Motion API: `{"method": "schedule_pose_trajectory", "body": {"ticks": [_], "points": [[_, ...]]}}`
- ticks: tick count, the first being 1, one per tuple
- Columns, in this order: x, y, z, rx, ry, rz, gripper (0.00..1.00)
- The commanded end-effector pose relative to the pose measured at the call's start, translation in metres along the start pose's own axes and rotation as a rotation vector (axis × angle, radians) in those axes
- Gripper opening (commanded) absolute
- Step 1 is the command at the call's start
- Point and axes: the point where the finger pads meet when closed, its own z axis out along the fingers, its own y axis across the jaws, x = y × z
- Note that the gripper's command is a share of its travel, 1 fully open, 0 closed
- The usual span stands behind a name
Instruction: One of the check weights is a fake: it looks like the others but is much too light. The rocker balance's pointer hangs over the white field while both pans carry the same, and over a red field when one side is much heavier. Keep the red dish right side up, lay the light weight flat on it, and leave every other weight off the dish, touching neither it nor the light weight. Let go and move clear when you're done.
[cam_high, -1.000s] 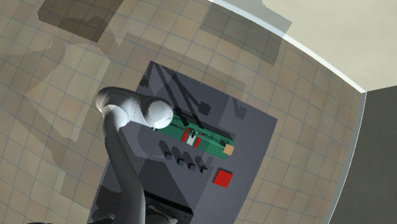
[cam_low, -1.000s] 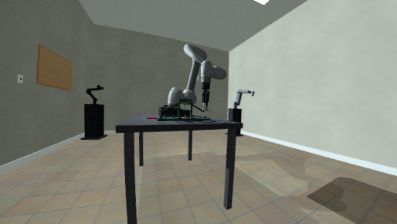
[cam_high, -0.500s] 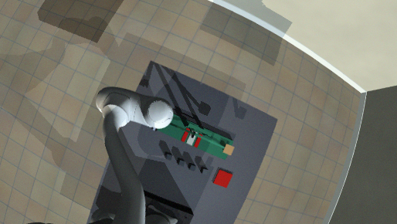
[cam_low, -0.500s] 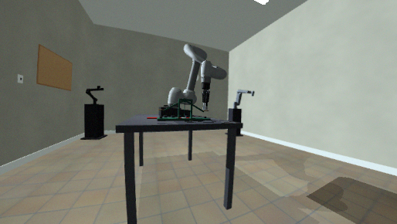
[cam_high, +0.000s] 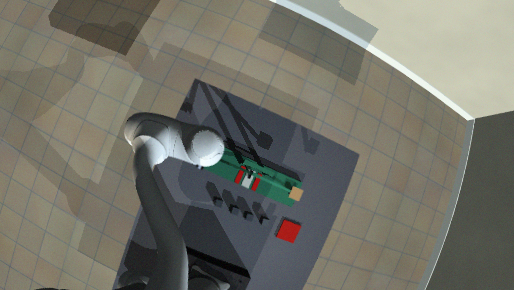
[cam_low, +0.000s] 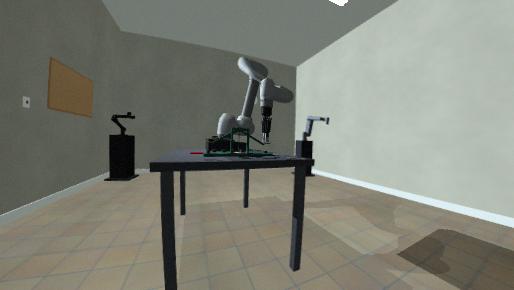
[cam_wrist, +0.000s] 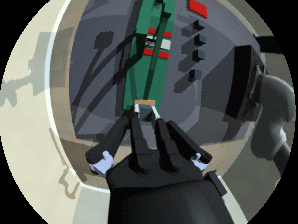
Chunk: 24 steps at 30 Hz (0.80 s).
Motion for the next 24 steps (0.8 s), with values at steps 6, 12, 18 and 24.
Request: {"method": "schedule_pose_trajectory", "body": {"ticks": [6, 12, 18, 24], "points": [[0.0, 0.0, 0.0, 0.0, 0.0, 0.0, 0.24], [0.0, 0.0, 0.001, 0.0, 0.0, 0.0, 0.24], [0.0, 0.0, 0.0021, 0.0, 0.0, 0.0, 0.24], [0.0, 0.0, 0.0035, 0.0, 0.0, 0.0, 0.24]]}}
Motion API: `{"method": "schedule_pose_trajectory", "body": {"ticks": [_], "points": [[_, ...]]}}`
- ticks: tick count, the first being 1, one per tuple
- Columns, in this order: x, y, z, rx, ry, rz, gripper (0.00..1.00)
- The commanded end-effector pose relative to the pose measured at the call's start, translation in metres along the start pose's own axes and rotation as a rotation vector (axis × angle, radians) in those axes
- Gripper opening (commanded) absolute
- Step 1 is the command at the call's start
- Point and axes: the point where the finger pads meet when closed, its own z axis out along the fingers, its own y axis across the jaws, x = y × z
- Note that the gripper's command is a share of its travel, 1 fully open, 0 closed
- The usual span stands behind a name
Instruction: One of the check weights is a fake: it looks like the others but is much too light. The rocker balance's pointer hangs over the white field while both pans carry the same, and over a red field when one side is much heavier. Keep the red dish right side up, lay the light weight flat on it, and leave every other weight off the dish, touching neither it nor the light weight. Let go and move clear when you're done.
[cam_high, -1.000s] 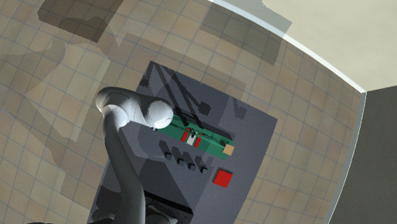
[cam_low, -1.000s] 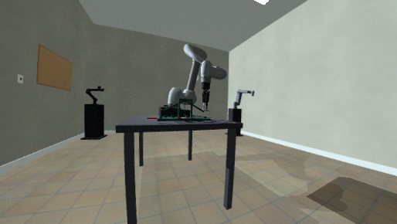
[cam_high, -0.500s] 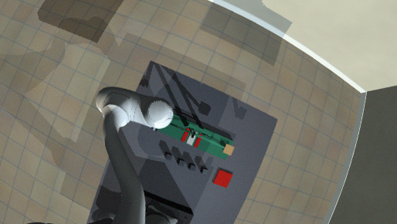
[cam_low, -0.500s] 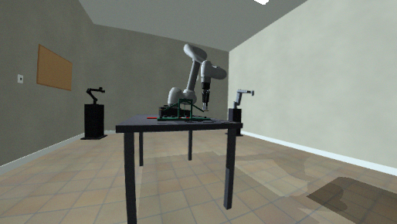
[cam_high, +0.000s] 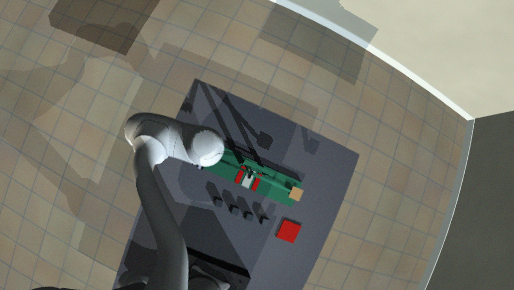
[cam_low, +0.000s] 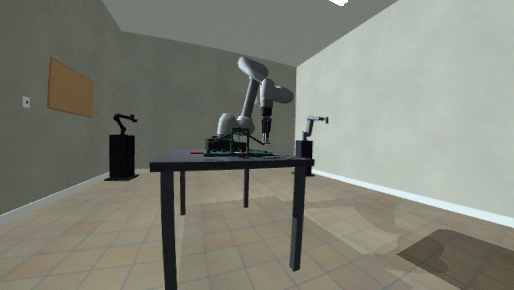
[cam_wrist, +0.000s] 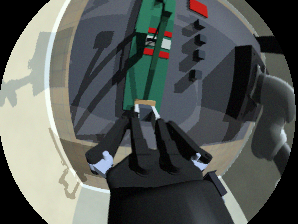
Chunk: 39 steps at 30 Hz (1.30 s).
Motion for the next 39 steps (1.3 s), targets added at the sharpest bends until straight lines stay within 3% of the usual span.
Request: {"method": "schedule_pose_trajectory", "body": {"ticks": [1, 39], "points": [[0.0, 0.0, 0.0, 0.0, 0.0, 0.0, 0.24], [0.011, 0.0, 0.021, 0.0, 0.0, 0.0, 0.24]]}}
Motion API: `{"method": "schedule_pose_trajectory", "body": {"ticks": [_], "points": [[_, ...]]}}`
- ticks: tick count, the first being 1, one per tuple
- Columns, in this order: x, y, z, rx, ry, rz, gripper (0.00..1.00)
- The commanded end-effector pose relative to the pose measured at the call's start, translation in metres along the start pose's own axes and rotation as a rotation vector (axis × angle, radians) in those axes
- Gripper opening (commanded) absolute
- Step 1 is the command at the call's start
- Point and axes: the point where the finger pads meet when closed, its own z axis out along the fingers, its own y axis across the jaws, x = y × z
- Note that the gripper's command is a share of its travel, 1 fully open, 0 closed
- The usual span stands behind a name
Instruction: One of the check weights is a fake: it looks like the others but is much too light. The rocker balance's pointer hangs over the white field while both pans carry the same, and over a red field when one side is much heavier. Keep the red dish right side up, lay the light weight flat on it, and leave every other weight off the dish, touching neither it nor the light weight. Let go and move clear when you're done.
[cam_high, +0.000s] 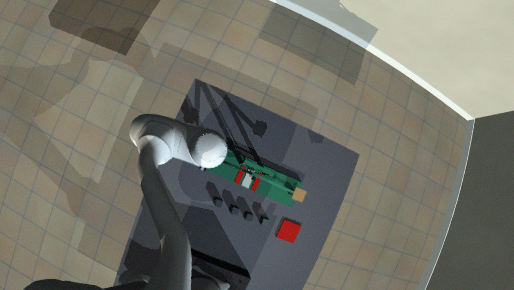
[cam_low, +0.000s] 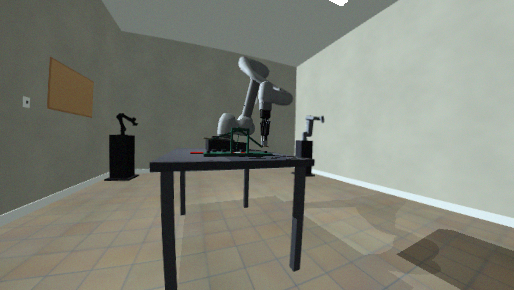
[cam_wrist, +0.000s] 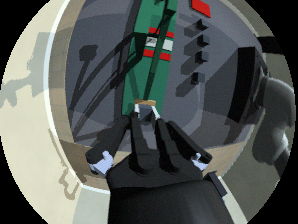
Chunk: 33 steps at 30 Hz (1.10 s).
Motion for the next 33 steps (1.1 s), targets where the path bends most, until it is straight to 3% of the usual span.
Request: {"method": "schedule_pose_trajectory", "body": {"ticks": [1, 33], "points": [[0.001, 0.0, 0.001, 0.0, 0.0, 0.0, 0.24], [0.015, 0.0, 0.021, 0.0, 0.0, 0.0, 0.24]]}}
